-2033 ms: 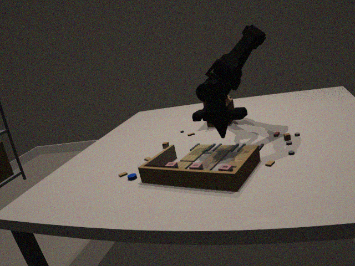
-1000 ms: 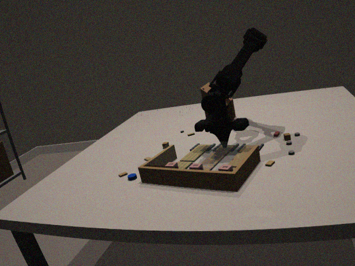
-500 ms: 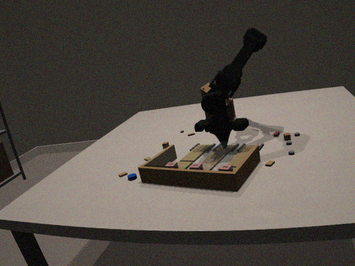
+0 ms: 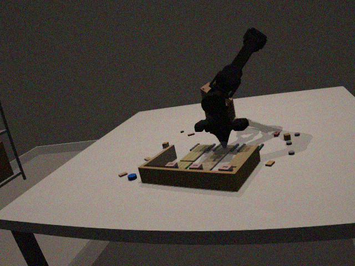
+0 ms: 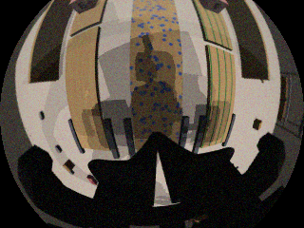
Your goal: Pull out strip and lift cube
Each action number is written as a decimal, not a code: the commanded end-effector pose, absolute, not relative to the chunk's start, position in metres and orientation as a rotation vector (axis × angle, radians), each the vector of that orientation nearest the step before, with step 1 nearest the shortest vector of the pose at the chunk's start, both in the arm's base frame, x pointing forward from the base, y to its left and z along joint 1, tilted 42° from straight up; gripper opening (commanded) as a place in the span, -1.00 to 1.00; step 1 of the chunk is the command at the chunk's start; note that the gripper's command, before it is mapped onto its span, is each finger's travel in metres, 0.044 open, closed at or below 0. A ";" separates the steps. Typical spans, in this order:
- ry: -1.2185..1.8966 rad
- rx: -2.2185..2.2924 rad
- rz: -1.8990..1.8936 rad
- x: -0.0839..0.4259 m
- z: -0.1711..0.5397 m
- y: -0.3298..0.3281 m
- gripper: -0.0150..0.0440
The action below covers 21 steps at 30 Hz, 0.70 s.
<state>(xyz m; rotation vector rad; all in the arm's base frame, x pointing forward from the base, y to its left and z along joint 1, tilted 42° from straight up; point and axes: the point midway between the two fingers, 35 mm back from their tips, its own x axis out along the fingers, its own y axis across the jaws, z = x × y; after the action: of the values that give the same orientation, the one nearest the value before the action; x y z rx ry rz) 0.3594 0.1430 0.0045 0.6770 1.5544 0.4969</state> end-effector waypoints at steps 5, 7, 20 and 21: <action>1.555 0.673 0.494 0.350 0.004 0.145 -0.49; 1.555 0.673 0.494 0.347 0.005 0.145 -0.49; 1.556 0.674 0.493 0.327 0.006 0.147 -0.49; 1.556 0.674 0.493 0.326 0.006 0.147 -0.49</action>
<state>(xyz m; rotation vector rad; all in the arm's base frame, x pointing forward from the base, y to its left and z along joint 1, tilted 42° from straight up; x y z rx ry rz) 0.3329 0.1457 0.0081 0.6768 1.5447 0.4978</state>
